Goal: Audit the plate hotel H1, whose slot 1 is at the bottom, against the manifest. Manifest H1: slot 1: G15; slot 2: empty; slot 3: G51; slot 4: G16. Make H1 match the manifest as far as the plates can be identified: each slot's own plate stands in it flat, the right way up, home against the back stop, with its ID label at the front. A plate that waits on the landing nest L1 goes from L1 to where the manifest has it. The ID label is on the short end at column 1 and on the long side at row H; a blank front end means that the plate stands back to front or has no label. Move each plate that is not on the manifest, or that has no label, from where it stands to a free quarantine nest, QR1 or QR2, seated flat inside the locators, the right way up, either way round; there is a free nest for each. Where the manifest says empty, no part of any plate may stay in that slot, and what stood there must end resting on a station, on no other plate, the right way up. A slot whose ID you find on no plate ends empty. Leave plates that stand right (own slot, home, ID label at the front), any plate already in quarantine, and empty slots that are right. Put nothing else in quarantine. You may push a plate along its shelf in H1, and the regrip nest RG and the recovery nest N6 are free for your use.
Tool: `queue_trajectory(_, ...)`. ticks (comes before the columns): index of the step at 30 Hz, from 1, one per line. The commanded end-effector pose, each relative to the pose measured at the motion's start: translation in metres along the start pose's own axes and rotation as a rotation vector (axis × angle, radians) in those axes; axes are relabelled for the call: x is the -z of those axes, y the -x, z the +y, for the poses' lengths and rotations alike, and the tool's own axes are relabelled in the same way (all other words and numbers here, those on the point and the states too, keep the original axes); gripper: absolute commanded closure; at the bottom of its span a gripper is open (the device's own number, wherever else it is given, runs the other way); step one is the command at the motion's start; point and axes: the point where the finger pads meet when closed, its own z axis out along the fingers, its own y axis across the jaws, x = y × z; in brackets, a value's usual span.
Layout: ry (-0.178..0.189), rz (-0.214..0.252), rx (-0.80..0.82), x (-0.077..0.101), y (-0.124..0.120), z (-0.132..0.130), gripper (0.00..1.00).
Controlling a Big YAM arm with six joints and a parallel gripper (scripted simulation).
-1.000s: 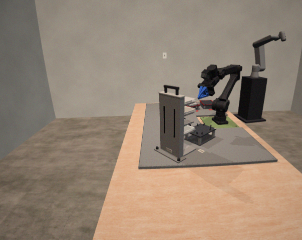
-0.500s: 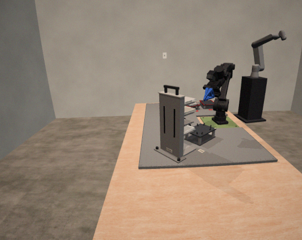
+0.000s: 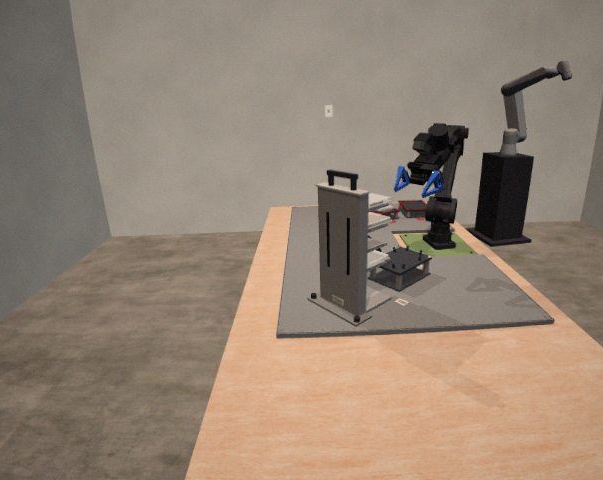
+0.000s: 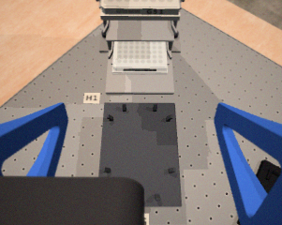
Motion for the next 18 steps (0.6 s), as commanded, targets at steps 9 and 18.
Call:
queue_trajectory(9,0.018,-0.077,-0.033,0.039,0.076,0.003,0.0)
queue_trajectory(18,0.018,-0.079,-0.033,0.048,0.089,0.002,0.0)
